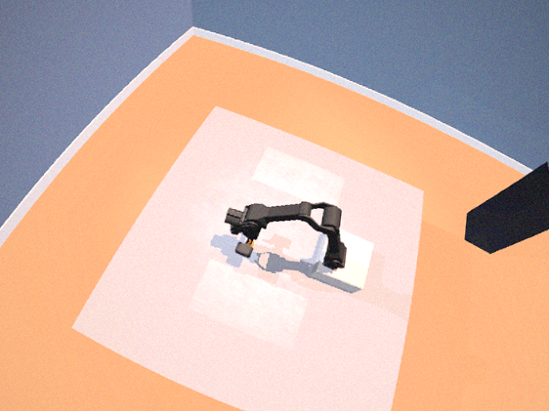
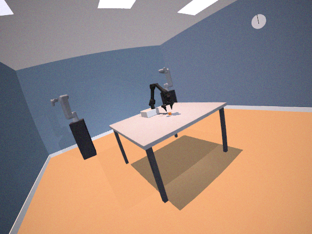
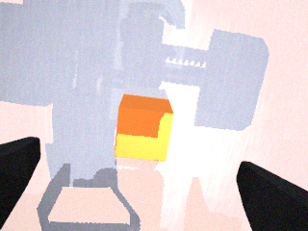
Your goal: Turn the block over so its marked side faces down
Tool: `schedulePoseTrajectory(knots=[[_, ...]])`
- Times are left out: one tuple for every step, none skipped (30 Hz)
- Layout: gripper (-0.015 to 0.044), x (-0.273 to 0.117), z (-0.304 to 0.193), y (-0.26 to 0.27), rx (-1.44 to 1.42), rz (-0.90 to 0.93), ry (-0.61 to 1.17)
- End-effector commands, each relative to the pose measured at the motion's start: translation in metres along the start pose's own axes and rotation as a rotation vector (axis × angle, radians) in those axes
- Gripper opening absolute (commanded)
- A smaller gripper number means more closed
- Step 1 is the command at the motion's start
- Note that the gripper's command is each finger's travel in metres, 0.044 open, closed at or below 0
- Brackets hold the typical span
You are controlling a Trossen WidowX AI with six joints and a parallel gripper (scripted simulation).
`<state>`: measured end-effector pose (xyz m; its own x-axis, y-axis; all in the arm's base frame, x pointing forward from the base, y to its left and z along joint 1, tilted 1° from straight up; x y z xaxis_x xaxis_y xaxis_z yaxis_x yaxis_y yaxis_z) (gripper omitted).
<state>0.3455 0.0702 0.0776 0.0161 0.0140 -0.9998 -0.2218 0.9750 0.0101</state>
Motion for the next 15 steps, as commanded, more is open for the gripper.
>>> schedulePoseTrajectory(knots=[[0.0440,0.016,-0.002,0.001,-0.003,0.004,0.005],[0.0440,0.016,-0.002,0.001,-0.003,0.004,0.005],[0.0440,0.016,-0.002,0.001,-0.003,0.004,0.005],[0.0440,0.016,-0.002,0.001,-0.003,0.004,0.005],[0.0440,0.016,-0.002,0.001,-0.003,0.004,0.005],[0.0440,0.016,-0.002,0.001,-0.003,0.004,0.005],[0.0440,0.017,-0.002,0.001,-0.003,0.004,0.005],[0.0440,0.018,-0.002,0.001,-0.003,0.004,0.005],[0.0440,0.020,-0.002,0.001,-0.003,0.004,0.005],[0.0440,0.021,-0.002,0.001,-0.003,0.004,0.005],[0.0440,0.023,-0.002,0.001,-0.003,0.004,0.005],[0.0440,0.025,-0.002,0.001,-0.003,0.004,0.005],[0.0440,0.026,-0.002,0.001,-0.003,0.004,0.005],[0.0440,0.028,-0.002,0.001,-0.003,0.004,0.005],[0.0440,0.030,-0.002,0.001,-0.003,0.004,0.005]])
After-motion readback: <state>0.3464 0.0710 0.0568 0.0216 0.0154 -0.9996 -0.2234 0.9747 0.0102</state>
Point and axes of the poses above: the point midway between the two fingers, 35 mm back from their tips, its own x axis out along the fingers, its own y axis across the jaws, z = x × y, the point moved 7 cm from there along -x, back along the fingers, and after that the axes turned 8 degrees about -x, right-handed, at the moved point
